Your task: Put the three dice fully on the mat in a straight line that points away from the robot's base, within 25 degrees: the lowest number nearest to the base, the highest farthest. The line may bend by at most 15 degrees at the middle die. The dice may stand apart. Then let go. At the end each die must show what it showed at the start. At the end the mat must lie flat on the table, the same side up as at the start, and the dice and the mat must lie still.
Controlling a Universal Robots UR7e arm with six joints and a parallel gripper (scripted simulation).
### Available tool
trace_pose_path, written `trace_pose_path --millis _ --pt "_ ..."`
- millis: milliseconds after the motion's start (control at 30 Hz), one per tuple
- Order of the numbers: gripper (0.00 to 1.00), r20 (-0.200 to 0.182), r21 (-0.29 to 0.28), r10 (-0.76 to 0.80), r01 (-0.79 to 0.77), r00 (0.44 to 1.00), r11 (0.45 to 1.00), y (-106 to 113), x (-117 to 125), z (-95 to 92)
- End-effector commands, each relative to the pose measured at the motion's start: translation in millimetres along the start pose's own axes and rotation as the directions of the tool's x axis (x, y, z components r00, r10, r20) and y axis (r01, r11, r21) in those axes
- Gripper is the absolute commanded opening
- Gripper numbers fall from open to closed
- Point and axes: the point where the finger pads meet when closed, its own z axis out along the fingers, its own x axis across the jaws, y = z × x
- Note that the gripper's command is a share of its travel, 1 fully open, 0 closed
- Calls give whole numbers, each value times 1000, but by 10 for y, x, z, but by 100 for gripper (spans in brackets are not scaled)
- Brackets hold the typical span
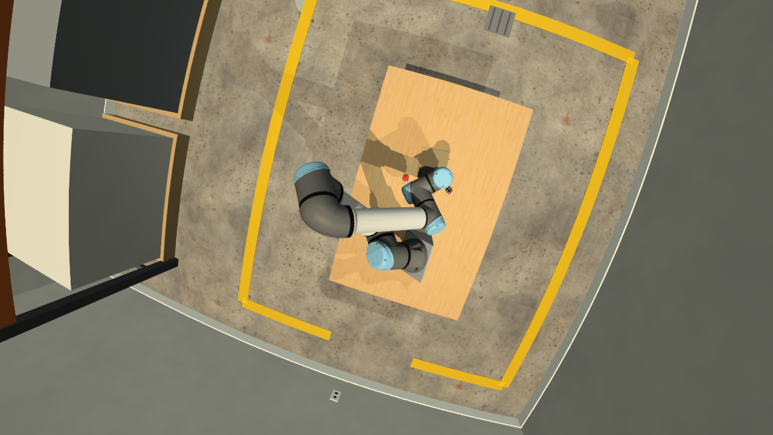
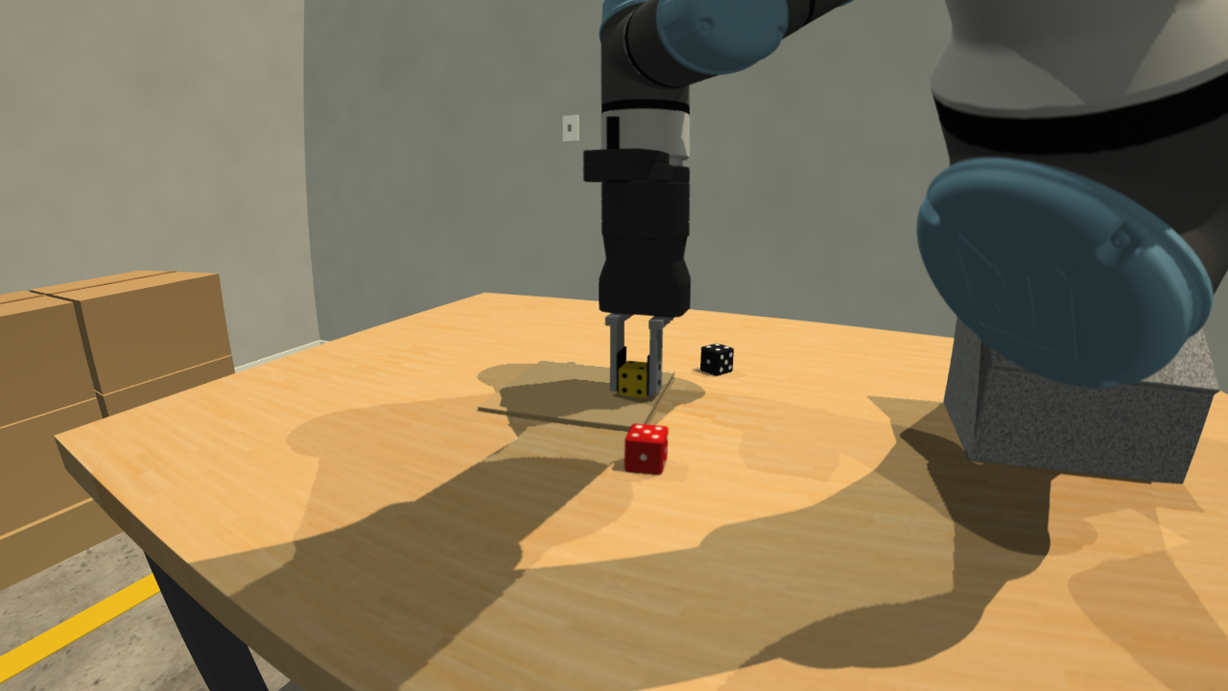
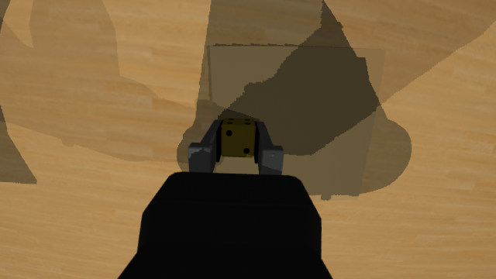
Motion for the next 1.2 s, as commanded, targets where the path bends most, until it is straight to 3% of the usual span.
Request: trace_pose_path --millis 0,833,967,1100,1167 --pt "49 2 2 1 -1 1000 1000 -8 -10 13" --pt "49 2 2 1 -1 1000 1000 -8 -10 13" --pt "61 2 2 1 -1 1000 1000 -8 -10 13" --pt "61 2 2 1 -1 1000 1000 -8 -10 13" --pt "67 2 2 1 -1 1000 1000 -8 -10 13"
